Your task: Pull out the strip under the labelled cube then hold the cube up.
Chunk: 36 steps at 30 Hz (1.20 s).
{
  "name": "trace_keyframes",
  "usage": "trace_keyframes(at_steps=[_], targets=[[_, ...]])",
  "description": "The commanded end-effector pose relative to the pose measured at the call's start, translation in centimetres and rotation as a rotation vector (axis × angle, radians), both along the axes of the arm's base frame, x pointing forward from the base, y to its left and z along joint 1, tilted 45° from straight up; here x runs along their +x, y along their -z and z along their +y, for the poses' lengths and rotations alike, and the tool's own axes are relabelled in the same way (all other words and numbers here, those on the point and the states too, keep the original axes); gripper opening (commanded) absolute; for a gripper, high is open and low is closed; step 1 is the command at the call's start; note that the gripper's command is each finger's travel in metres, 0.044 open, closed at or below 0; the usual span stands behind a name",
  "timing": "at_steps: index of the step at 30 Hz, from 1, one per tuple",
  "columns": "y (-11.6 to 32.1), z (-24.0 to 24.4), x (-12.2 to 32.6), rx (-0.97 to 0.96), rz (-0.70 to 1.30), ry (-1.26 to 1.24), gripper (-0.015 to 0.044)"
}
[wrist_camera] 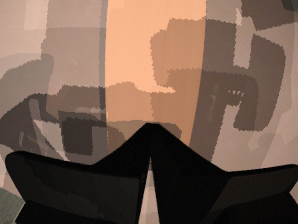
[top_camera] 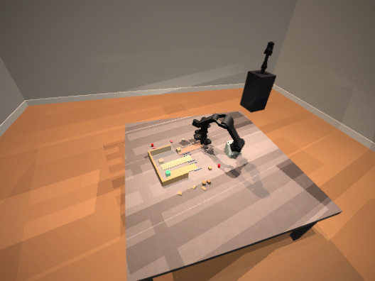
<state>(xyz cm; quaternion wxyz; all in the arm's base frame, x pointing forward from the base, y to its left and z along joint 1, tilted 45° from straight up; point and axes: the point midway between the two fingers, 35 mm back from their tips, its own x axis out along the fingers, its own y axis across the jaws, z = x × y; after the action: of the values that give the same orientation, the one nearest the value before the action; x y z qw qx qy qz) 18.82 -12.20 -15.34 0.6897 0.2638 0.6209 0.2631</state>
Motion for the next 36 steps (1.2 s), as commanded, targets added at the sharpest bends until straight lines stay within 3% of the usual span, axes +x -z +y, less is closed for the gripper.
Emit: trace_keyframes(at_steps=[1,28,36], targets=[[0.1,0.6,-0.8,0.010,0.021,-0.014,0.0000],[0.1,0.6,-0.8,0.010,0.021,-0.014,0.0000],[-3.0,-3.0,-0.2,0.008,0.022,-0.014,0.0000]])
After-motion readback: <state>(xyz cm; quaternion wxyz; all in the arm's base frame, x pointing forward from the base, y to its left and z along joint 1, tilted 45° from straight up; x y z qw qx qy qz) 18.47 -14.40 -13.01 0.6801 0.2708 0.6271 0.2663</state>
